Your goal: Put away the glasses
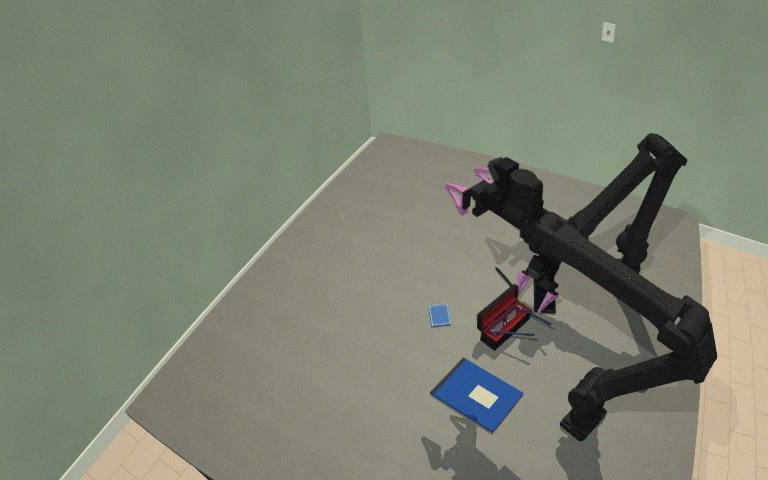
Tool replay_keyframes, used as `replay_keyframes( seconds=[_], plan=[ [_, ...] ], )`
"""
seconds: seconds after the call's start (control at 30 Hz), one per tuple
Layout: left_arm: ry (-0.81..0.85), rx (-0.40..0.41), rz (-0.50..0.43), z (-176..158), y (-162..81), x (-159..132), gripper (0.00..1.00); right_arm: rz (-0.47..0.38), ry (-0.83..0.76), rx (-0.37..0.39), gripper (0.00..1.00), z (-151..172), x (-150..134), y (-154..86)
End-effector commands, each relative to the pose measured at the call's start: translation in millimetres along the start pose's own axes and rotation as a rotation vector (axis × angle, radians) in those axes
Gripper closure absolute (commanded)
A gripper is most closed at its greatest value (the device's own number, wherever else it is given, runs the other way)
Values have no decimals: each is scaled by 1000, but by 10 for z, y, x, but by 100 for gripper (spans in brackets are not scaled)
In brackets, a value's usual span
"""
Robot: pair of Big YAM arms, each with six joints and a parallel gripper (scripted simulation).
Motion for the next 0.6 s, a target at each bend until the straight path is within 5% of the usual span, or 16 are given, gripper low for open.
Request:
replay_keyframes(
  seconds=[0.0,0.57],
  plan=[
    [5,14,-55,57,50,257,0,-57,-17,-11,4,-42,322,45],
    [5,14,-55,57,50,257,0,-58,-18,-11,4,-41,321,241]
  ],
)
Point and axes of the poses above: on each arm, the point where the finger pads meet when closed, its own y axis out along the fingers, its own z axis across the jaws, x = y × z, the point moved 5 cm from there along -y, back along the fingers, and after that the axes turned 10 degrees about y, right-handed, at the moved point
